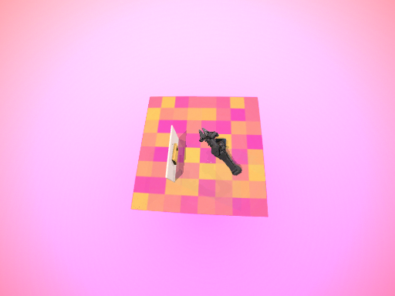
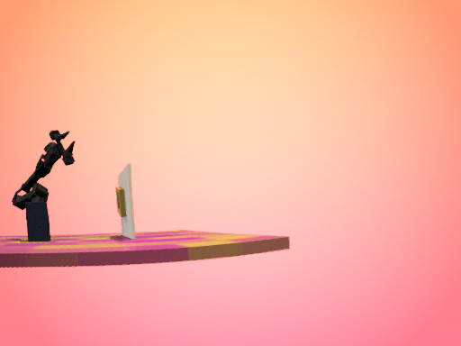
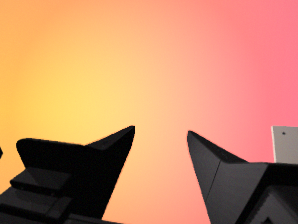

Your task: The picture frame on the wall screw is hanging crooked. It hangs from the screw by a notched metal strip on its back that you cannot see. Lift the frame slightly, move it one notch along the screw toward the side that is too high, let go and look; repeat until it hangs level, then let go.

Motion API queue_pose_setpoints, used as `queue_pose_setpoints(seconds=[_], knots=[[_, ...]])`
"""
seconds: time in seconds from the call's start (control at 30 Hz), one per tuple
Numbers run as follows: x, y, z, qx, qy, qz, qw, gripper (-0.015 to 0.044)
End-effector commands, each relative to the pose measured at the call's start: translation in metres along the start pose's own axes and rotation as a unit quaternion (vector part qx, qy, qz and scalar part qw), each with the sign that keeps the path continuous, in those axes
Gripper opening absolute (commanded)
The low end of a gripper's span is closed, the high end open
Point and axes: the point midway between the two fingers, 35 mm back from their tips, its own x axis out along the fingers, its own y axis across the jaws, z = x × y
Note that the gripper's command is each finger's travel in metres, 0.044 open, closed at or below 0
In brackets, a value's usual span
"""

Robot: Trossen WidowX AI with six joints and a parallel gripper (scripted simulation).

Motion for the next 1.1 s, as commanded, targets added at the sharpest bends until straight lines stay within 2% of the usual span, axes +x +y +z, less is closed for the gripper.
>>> queue_pose_setpoints(seconds=[0.0,0.2,0.47,1.07], knots=[[0.003,-0.039,-0.023,0.009,0.067,-0.059,0.996,0.026],[-0.014,-0.105,-0.068,0.027,0.186,-0.16,0.969,0.026],[-0.072,-0.177,-0.109,0.05,0.316,-0.288,0.902,0.026],[-0.074,-0.179,-0.11,0.05,0.319,-0.291,0.9,0.026]])
